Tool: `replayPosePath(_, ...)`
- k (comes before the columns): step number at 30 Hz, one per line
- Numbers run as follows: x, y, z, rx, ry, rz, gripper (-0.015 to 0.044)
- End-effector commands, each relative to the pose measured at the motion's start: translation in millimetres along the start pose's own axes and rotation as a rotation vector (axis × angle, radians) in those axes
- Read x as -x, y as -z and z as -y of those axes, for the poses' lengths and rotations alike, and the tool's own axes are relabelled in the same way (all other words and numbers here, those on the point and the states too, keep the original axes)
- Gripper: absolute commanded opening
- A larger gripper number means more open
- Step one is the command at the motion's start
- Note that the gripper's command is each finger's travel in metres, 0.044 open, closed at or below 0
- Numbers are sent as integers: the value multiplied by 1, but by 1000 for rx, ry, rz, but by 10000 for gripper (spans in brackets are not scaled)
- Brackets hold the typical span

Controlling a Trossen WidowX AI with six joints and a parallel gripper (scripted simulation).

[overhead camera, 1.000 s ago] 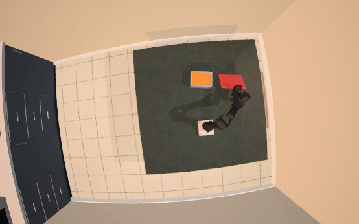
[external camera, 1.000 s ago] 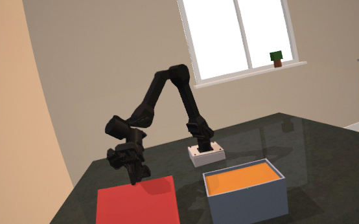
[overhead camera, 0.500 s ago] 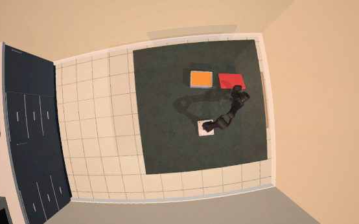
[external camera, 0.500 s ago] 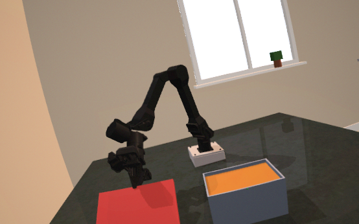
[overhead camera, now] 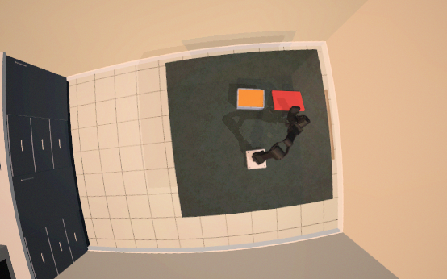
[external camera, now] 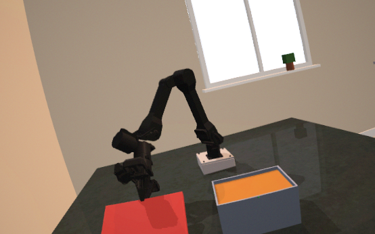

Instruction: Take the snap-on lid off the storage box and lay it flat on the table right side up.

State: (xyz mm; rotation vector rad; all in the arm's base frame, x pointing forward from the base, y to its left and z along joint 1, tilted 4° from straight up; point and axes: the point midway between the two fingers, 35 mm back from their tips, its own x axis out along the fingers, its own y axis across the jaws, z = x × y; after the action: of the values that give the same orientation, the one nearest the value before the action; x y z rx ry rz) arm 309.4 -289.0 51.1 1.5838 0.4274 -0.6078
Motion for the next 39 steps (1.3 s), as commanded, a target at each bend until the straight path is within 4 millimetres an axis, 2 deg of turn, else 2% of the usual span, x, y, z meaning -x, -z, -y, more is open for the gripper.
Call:
replayPosePath(1, -4, 1, 8, -12, 15, -1, 0)
replayPosePath(18, -13, 1, 19, -12, 15, -1, 0)
replayPosePath(19, -10, 1, 12, -8, 9, -3, 26)
replayPosePath(28, -10, 1, 12, -12, 14, -1, 263)
replayPosePath(30, -10, 1, 12, -12, 14, -1, 275)
replayPosePath(36, -1, 1, 19, -12, 15, -1, 433)
replayPosePath(39, 3, 1, 23, -12, 16, -1, 440)
